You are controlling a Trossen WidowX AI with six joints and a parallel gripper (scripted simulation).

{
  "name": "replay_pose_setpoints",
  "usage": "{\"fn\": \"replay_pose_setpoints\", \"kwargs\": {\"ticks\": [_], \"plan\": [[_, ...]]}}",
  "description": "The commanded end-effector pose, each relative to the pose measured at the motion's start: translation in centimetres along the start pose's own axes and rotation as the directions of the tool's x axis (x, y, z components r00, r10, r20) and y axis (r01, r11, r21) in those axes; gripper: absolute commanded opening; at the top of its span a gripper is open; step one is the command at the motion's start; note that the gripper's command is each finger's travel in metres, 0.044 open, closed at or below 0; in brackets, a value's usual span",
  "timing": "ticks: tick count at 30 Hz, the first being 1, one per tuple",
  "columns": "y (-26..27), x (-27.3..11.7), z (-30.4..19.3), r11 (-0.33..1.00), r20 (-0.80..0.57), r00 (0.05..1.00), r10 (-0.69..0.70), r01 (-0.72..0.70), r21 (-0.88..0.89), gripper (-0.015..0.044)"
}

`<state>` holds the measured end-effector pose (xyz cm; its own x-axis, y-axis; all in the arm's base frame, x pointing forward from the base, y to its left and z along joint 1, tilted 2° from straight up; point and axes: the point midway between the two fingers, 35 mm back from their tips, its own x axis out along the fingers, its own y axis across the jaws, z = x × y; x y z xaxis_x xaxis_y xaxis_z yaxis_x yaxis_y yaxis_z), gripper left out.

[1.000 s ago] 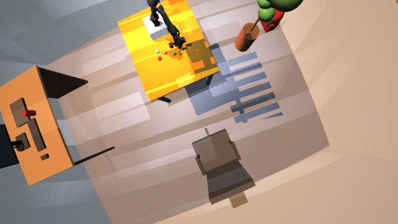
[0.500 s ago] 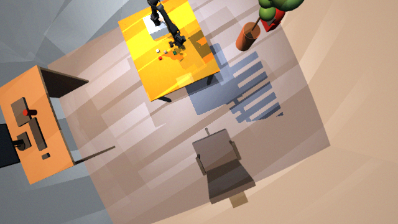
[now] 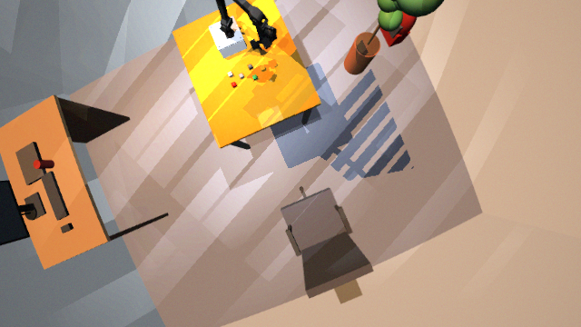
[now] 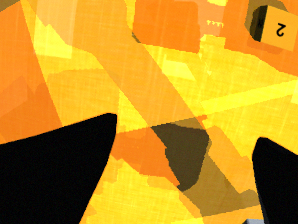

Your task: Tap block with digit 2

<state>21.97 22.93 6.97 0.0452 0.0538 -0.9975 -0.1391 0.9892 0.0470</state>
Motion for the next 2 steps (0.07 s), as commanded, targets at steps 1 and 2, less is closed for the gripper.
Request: {"fn": "replay_pose_setpoints", "kwargs": {"ticks": [1, 2], "plan": [[-0.25, -0.26, -0.29, 1.0, -0.008, 1.0, -0.012, 0.012, 0.027, 0.0387], [-0.25, -0.26, -0.29, 1.0, -0.008, 1.0, -0.012, 0.012, 0.027, 0.0387]]}}
